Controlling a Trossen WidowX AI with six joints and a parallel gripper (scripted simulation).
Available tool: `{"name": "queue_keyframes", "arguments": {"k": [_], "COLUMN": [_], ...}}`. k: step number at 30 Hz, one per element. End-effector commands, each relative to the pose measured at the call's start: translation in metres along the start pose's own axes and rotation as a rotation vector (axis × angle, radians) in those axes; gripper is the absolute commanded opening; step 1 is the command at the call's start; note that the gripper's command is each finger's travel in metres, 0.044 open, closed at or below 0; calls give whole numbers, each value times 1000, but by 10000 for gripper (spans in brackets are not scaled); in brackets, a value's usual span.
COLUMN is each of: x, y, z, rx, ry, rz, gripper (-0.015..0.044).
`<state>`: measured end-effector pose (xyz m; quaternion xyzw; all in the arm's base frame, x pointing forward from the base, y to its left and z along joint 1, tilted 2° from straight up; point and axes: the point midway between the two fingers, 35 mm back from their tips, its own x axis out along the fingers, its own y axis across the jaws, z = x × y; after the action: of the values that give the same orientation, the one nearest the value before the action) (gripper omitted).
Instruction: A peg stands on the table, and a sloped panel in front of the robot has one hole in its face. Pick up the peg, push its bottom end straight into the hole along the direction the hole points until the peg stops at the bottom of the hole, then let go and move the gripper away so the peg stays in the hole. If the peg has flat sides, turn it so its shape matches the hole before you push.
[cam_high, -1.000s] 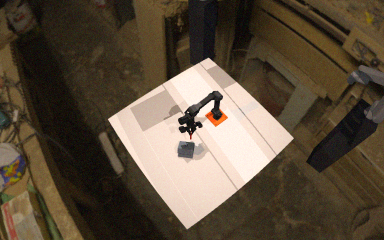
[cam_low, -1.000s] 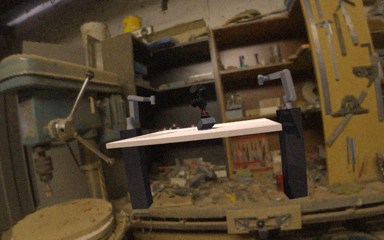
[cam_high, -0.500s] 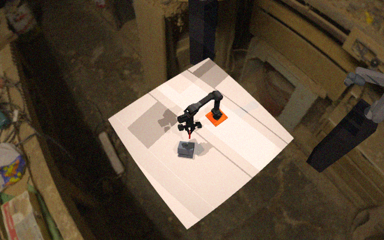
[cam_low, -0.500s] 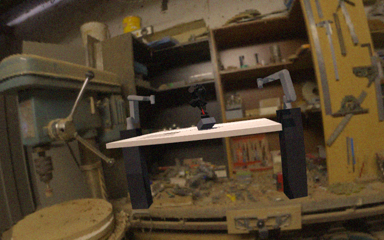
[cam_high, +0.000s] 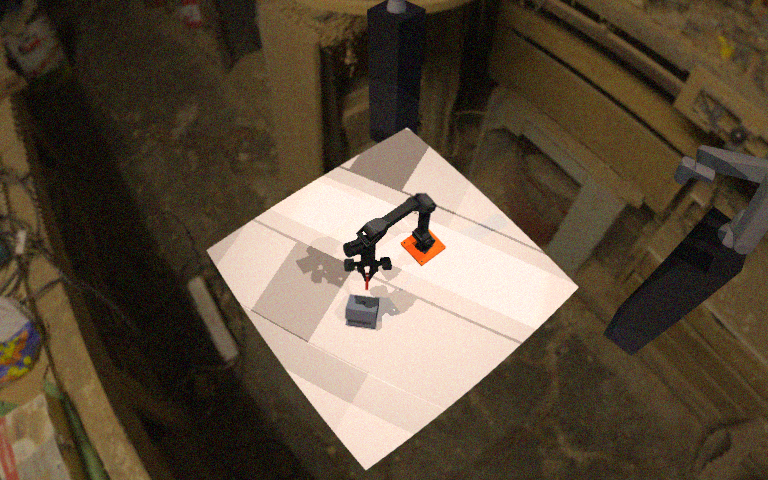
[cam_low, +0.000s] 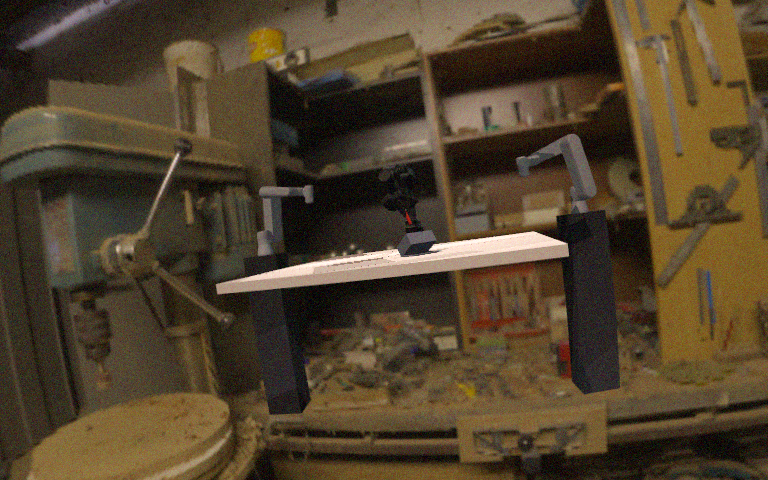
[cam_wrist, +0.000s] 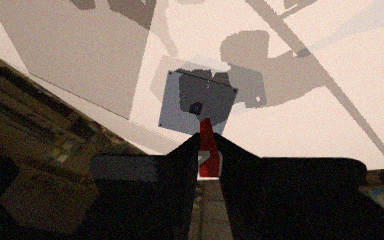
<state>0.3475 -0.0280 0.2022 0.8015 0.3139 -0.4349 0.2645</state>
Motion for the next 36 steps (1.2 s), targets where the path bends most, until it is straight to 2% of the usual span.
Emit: {"name": "queue_keyframes", "arguments": {"k": [1, 36], "x": [6, 44], "y": [1, 12], "z": [1, 6], "rx": [38, 275], "ry": [5, 46], "rz": [-3, 21], "gripper": [0, 0]}}
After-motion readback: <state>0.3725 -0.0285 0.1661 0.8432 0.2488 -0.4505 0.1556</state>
